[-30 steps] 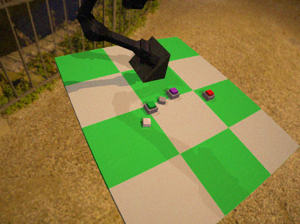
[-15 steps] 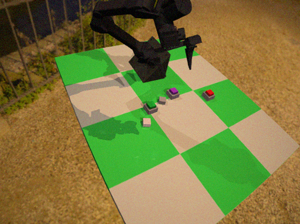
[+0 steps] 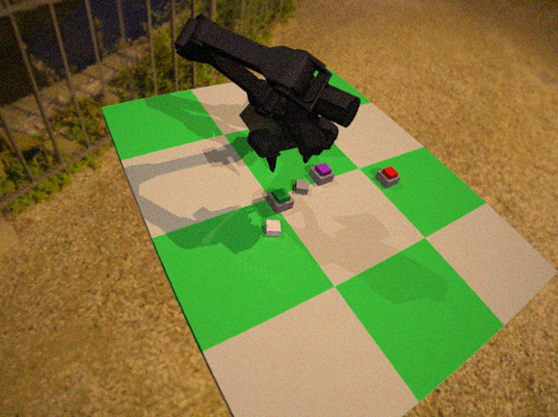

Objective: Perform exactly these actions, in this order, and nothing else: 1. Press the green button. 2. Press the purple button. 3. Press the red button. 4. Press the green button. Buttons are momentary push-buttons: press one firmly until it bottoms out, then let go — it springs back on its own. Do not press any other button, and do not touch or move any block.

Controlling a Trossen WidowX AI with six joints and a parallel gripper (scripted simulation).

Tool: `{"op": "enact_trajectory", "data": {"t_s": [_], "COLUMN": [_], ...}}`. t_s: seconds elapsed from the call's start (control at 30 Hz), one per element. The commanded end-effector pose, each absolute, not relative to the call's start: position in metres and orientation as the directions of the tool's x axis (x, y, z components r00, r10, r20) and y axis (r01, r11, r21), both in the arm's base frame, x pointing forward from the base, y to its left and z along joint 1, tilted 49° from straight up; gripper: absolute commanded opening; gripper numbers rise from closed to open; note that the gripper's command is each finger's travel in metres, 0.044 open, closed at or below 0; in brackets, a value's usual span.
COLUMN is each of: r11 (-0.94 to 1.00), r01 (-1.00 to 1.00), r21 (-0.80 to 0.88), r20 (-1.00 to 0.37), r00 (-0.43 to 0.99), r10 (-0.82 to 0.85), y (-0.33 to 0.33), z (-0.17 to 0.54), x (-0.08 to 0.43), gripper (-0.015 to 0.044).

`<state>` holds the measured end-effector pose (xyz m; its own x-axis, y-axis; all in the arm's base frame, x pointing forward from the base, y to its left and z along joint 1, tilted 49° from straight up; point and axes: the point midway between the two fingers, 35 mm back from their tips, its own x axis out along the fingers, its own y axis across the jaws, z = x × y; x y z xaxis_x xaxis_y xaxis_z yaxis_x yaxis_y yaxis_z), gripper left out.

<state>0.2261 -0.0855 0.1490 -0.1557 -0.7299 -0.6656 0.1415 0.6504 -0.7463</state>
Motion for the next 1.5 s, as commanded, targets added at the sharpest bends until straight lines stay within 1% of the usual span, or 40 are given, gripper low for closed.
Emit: {"op": "enact_trajectory", "data": {"t_s": [0.0, 0.07, 0.13, 0.27, 0.53, 0.57, 0.9, 1.47], "r11": [0.653, 0.653, 0.655, 0.651, 0.651, 0.651, 0.651, 0.65], "r01": [0.118, 0.118, 0.119, 0.119, 0.119, 0.119, 0.119, 0.12], "r21": [-0.748, -0.748, -0.747, -0.749, -0.75, -0.75, -0.75, -0.75], "r20": [-0.663, -0.663, -0.664, -0.662, -0.661, -0.661, -0.661, -0.66], "r00": [-0.183, -0.183, -0.182, -0.182, -0.182, -0.182, -0.182, -0.181], "r10": [-0.726, -0.726, -0.725, -0.728, -0.728, -0.728, -0.728, -0.729], "y": [-0.087, -0.087, -0.094, -0.13, -0.132, -0.132, -0.133, -0.153], "z": [0.145, 0.145, 0.138, 0.107, 0.105, 0.105, 0.105, 0.087], "x": [0.222, 0.222, 0.221, 0.211, 0.21, 0.21, 0.21, 0.205], "gripper": [0.04, 0.04, 0.0348, 0.0242, 0.0032, 0.002, 0.002, 0.002]}}
